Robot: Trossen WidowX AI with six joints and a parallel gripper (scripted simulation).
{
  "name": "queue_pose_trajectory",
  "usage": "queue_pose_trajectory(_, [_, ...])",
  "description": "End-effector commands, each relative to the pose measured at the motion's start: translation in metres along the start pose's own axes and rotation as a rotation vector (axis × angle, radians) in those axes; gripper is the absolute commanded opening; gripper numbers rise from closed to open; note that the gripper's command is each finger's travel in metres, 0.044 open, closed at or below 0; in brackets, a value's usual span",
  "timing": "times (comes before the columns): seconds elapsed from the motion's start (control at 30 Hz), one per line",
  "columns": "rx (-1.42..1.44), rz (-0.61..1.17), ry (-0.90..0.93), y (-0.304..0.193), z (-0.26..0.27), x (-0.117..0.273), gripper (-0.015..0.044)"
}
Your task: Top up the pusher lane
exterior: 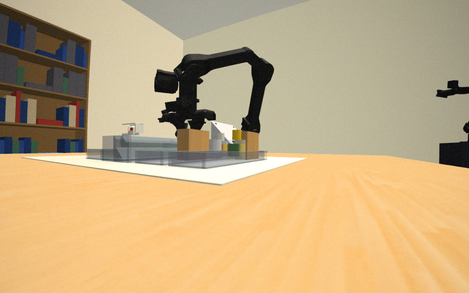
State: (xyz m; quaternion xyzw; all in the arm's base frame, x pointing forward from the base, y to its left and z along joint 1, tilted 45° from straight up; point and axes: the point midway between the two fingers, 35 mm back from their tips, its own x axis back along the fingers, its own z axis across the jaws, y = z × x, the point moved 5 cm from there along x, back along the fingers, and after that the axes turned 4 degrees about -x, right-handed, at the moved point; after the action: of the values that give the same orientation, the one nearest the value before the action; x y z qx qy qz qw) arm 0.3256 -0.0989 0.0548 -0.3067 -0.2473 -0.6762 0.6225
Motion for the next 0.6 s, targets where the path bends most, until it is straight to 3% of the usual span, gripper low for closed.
queue_pose_trajectory(0.0, [0.011, -0.019, 0.006, 0.0043, 0.0016, -0.0015, 0.0000])
queue_pose_trajectory(0.57, [0.011, -0.019, 0.007, 0.0036, 0.0024, -0.0066, 0.0000])
